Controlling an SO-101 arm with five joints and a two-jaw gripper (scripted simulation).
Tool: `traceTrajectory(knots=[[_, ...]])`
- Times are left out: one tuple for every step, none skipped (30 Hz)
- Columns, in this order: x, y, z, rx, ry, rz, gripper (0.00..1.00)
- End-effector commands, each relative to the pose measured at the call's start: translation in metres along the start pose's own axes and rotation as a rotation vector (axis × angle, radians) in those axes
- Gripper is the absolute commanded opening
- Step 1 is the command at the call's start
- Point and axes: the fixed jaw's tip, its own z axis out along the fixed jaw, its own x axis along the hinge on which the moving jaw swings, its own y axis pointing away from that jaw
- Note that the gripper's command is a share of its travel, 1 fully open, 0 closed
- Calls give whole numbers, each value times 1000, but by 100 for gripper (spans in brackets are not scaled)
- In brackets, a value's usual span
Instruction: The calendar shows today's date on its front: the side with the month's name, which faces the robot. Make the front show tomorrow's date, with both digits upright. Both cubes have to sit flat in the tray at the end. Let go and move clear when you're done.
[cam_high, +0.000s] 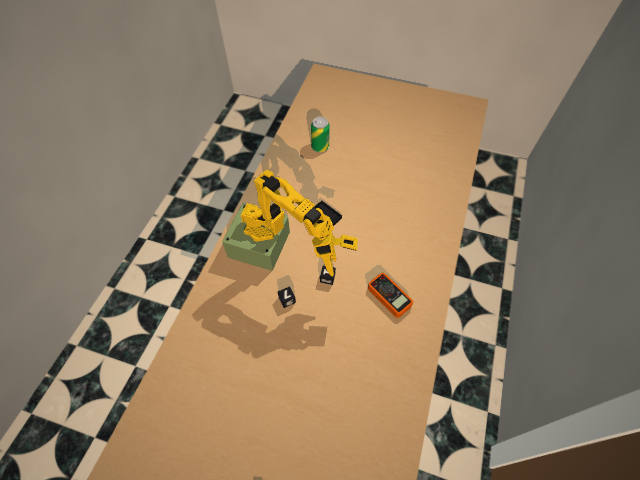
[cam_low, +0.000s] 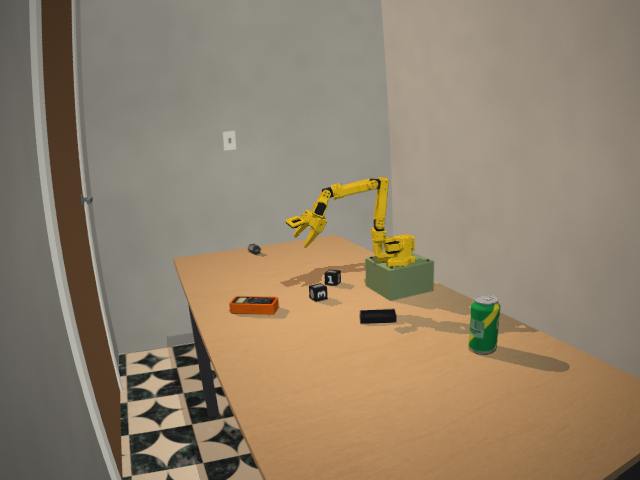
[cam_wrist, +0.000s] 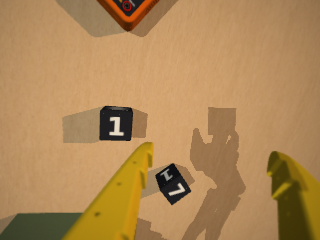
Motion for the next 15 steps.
traceTrajectory(knots=[[-14,12,3,-22,-28,73,35],[-17,15,3,-28,-31,87,35],[-17,15,3,-28,-31,87,35],[-17,15,3,-28,-31,87,35],[-19,18,3,-33,-34,99,35],[-20,20,3,-38,-36,110,35],[-22,22,3,-43,-38,120,35],[-23,24,3,-47,-40,129,35],[-24,26,3,-51,-41,137,35],[-25,28,4,-54,-42,143,35],[-26,29,4,-56,-43,149,35],[-27,30,4,-58,-44,153,35],[-27,31,4,-60,-45,156,35],[-28,31,4,-61,-45,159,35],[-28,32,4,-62,-45,161,35]])
